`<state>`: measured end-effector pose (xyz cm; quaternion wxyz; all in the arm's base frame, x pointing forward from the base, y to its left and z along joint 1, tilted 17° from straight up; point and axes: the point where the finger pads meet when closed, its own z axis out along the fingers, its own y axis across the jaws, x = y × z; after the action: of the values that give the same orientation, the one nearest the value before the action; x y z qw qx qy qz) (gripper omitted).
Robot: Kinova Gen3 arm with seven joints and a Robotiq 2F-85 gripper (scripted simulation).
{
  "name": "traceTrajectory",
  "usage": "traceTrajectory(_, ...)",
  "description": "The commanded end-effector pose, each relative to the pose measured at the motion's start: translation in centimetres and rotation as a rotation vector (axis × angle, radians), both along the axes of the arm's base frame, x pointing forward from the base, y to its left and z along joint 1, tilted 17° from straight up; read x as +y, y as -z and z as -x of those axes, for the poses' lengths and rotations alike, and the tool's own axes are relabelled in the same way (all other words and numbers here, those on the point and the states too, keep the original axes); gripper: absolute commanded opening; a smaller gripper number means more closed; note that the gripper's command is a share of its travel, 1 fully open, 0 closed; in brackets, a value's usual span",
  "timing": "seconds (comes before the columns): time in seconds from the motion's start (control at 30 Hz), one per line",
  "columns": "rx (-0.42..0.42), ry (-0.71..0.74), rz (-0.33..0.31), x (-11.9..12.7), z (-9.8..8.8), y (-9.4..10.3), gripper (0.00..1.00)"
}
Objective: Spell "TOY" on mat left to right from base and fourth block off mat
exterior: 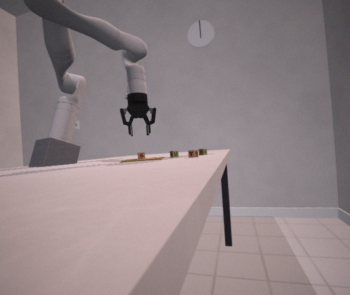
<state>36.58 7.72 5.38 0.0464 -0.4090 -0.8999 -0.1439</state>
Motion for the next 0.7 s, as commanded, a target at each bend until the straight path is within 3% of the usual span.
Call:
traceTrajectory(0.0, -0.001, 0.0, 0.0, 0.0, 0.0, 0.0, 0.62)
traceTrajectory(0.67, -0.001, 0.0, 0.0, 0.5, -0.1, 1.5, 0.62)
